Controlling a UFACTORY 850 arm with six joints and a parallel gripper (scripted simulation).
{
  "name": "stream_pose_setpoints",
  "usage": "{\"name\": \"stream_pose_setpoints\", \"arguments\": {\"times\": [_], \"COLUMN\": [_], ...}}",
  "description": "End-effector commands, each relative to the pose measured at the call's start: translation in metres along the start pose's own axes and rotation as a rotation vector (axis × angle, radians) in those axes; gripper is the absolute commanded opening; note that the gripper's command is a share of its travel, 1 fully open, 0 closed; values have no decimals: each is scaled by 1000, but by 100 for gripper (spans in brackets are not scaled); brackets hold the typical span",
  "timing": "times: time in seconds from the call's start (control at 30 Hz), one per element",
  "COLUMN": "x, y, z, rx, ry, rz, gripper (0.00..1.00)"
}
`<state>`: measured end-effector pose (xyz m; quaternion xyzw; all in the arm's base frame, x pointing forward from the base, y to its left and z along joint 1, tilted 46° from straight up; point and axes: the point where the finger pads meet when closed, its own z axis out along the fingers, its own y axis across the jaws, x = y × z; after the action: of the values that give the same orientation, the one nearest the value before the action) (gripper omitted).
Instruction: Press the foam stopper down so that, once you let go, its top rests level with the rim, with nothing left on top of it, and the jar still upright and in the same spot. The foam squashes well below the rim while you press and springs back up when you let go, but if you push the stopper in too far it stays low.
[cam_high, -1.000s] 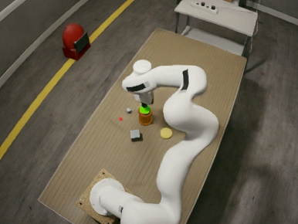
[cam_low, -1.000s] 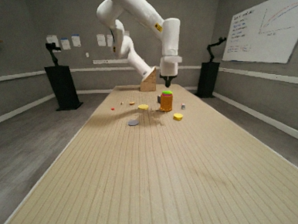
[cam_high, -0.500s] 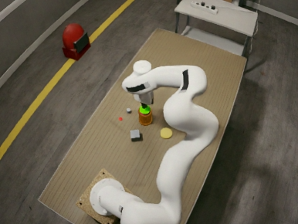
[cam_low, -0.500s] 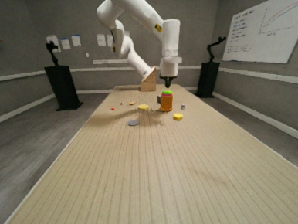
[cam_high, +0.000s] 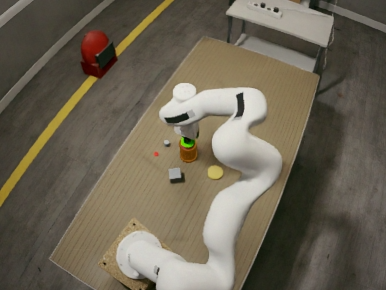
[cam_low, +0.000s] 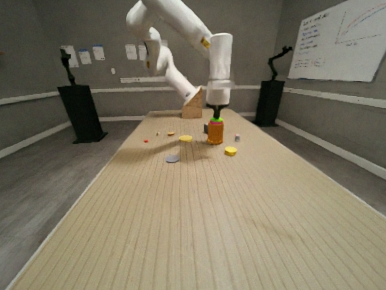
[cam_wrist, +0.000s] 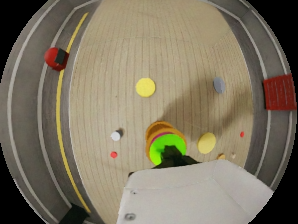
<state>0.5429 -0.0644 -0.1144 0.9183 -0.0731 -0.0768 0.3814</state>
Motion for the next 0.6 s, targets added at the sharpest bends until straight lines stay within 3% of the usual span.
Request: {"name": "stream_pose_setpoints", "arguments": {"times": [0.0,0.57], "x": [1,1], "y": [0,0], "z": [1,3], "rx": [1,1], "ry": [2,2], "rz": [1,1], "gripper": [0,0]}}
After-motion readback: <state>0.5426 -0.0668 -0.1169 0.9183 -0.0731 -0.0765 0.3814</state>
